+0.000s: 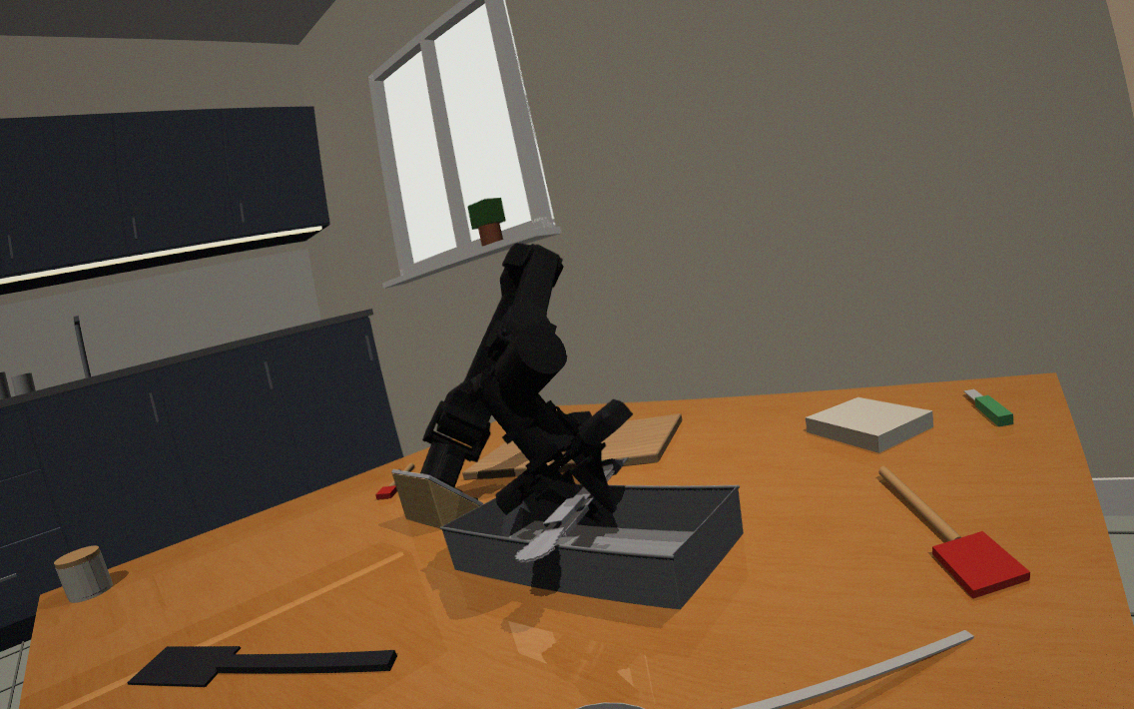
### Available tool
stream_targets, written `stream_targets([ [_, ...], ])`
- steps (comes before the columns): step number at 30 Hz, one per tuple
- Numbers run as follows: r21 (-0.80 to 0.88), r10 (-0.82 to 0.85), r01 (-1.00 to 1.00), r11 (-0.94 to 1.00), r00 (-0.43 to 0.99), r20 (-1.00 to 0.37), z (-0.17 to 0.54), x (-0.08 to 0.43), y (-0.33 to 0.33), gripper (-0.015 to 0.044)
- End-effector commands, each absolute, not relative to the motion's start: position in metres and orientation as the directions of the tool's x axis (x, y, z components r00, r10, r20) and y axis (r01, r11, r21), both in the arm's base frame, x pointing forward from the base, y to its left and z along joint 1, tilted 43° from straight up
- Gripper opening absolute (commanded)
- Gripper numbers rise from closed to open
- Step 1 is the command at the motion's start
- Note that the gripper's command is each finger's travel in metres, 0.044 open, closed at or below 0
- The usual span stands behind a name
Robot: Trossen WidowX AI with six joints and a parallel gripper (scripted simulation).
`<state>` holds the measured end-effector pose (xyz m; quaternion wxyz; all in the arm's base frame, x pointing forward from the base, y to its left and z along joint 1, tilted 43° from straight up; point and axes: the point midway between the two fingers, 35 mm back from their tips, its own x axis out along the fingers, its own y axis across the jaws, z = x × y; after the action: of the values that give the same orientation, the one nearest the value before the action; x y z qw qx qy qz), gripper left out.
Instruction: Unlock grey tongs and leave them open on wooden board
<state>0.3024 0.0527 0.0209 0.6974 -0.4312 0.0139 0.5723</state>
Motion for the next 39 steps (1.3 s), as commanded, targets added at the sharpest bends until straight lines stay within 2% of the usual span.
stream_targets([
  [1, -0.589, 0.786, -0.808, -0.029, 0.345, -0.513, 0.021, 0.303, 0.053, -0.0083],
  [4, -0.587, 0.784, -0.809, -0.031, 0.344, -0.516, 0.028, 0.305, 0.045, -0.0150],
  [11, -0.582, 0.785, -0.813, -0.028, 0.342, -0.516, 0.075, 0.311, 0.002, -0.0150],
  [23, -0.572, 0.784, -0.820, -0.040, 0.329, -0.527, 0.076, 0.311, 0.001, -0.0150],
  [39, -0.396, 0.733, -0.884, -0.248, 0.096, -0.673, 0.070, 0.311, 0.001, -0.0150],
])
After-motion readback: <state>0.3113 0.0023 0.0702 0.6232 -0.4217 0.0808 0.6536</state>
